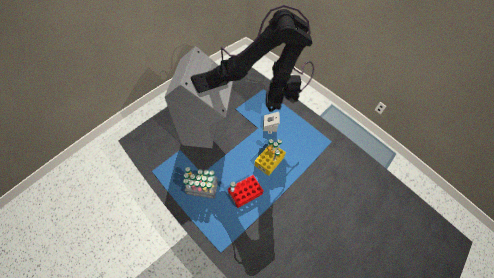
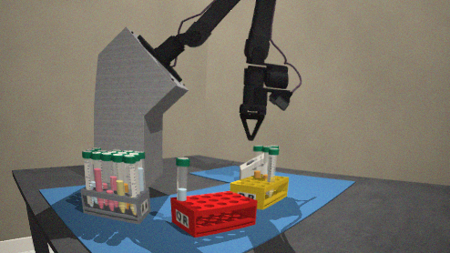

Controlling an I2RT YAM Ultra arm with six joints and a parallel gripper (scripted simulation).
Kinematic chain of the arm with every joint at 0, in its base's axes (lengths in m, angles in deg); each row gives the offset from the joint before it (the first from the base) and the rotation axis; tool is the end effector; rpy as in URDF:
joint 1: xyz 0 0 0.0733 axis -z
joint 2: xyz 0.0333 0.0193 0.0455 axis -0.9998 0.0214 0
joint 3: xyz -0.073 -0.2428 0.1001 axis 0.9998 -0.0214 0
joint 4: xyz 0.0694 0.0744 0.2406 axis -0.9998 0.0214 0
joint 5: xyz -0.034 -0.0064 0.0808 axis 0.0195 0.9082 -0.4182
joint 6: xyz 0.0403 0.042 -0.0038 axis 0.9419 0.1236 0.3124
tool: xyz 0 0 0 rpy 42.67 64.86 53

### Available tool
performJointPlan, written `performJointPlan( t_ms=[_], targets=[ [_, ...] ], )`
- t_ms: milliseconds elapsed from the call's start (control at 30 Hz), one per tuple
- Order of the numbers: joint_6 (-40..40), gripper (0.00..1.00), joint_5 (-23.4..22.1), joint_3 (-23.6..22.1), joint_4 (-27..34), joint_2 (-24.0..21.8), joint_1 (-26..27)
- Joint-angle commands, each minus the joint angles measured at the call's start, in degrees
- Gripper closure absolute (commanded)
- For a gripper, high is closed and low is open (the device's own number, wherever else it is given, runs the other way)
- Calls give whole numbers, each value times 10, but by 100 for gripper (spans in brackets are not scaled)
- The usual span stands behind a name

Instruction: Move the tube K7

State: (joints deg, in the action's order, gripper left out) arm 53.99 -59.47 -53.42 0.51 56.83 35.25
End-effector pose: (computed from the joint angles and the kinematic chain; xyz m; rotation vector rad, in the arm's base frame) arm 0.1526 0.1953 0.1438 -0.8395 2.2155 0.3082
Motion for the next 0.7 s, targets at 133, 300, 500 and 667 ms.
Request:
performJointPlan(
  t_ms=[133, 300, 500, 667],
  targets=[
    [-12, 100, -10, 23, -59, 52, 10],
    [-15, 100, -13, 31, -84, 84, 14],
    [-17, 100, -15, 37, -103, 109, 19],
    [-20, 100, -18, 45, -127, 141, 21]
  ],
)
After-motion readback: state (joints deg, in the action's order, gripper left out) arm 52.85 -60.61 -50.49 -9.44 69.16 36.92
